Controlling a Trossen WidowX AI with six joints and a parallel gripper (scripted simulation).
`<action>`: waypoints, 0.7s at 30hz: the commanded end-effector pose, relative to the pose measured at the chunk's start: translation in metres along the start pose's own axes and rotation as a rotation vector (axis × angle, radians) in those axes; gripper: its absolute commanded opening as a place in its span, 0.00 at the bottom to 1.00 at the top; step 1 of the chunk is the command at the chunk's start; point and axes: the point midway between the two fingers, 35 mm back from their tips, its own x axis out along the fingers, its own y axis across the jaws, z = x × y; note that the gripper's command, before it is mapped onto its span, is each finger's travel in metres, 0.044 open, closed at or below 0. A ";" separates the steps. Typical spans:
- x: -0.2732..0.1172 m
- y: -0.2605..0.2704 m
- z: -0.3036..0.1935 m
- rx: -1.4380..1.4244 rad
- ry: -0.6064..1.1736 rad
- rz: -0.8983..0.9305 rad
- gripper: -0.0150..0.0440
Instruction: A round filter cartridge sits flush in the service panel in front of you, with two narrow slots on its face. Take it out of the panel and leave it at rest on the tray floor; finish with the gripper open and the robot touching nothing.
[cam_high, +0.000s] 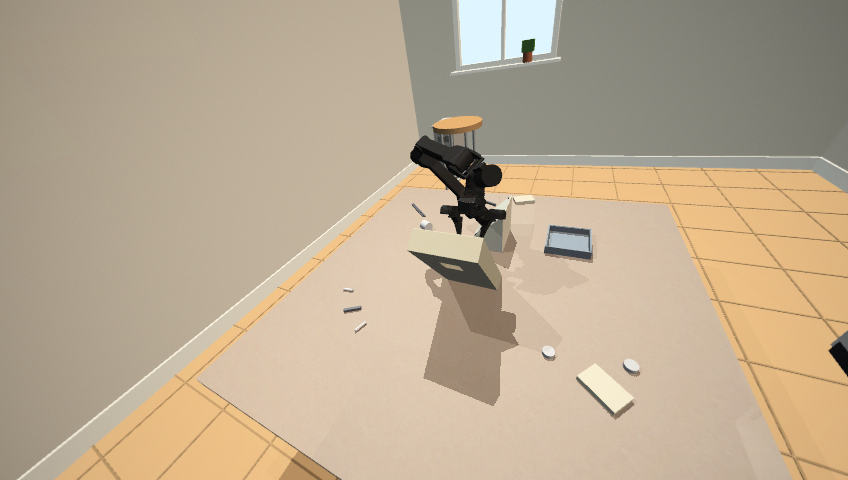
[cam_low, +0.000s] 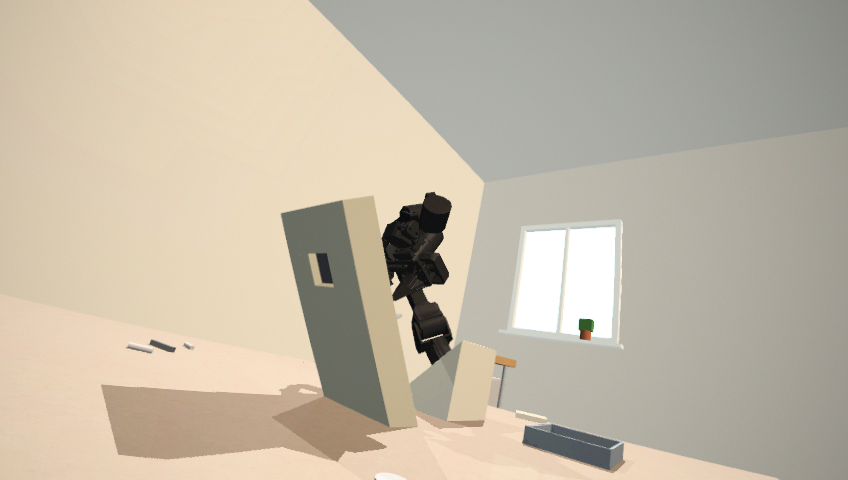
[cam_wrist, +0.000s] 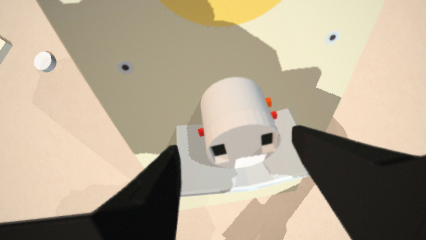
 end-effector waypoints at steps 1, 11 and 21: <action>0.009 -0.001 -0.003 -0.008 0.004 -0.007 0.77; 0.025 -0.003 -0.003 -0.007 0.002 -0.010 0.77; 0.026 -0.002 0.000 0.001 -0.001 -0.005 0.74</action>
